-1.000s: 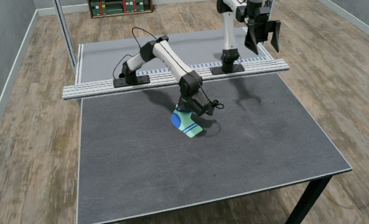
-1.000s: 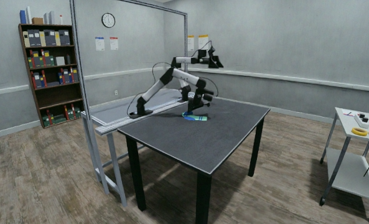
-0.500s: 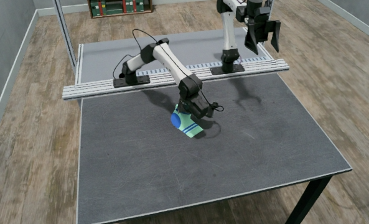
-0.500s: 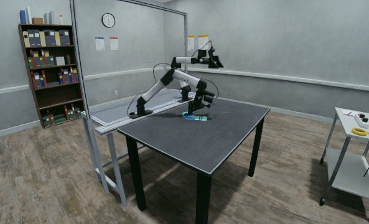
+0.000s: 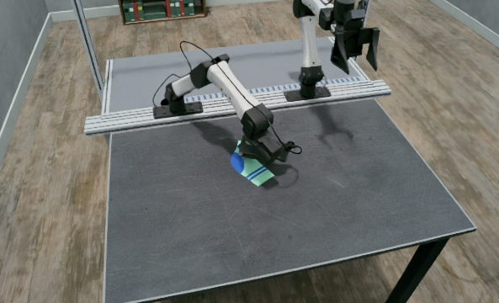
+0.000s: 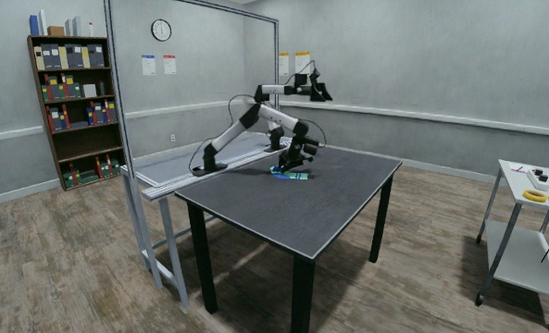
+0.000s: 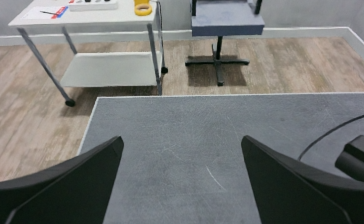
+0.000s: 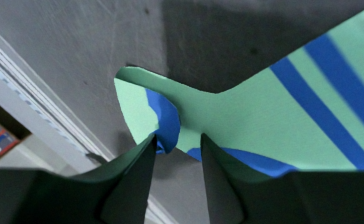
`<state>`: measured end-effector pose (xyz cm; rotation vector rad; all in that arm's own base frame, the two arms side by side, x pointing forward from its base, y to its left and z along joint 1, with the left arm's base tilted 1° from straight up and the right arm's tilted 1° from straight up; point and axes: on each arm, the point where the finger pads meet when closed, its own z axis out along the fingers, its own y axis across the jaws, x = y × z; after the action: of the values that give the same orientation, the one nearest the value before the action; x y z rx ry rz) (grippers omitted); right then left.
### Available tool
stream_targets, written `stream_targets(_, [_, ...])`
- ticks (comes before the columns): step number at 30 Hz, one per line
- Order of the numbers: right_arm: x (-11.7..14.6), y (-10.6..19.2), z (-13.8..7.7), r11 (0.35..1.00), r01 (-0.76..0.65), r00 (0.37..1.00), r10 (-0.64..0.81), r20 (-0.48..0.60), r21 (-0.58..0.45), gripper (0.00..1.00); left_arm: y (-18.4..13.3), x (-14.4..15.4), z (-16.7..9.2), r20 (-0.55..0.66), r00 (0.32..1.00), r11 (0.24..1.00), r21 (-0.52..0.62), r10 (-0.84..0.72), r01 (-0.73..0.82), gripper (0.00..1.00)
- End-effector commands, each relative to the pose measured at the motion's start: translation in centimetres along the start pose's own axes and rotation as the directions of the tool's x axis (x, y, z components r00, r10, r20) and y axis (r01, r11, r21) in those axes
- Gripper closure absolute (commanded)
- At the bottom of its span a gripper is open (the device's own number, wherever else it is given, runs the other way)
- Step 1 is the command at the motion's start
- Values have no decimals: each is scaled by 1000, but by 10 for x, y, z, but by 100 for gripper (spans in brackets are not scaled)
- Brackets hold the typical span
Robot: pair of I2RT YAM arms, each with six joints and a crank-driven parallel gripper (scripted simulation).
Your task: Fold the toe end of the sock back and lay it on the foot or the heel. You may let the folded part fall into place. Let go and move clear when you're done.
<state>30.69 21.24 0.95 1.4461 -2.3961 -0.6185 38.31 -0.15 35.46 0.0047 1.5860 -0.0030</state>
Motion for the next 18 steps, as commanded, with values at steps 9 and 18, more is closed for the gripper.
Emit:
stream_targets(9, [2, -7, -14, 1000, 5, 1000, -5, -12, 2, 60, 2, -6, -1, 15, 1000, 1000, -5, -1, 1, 0])
stream_targets(18, [1, 5, -49, 998, 2, 998, -6, 58, 58, 60, 2, -6, -1, 15, 1000, 1000, -5, -1, 1, 0])
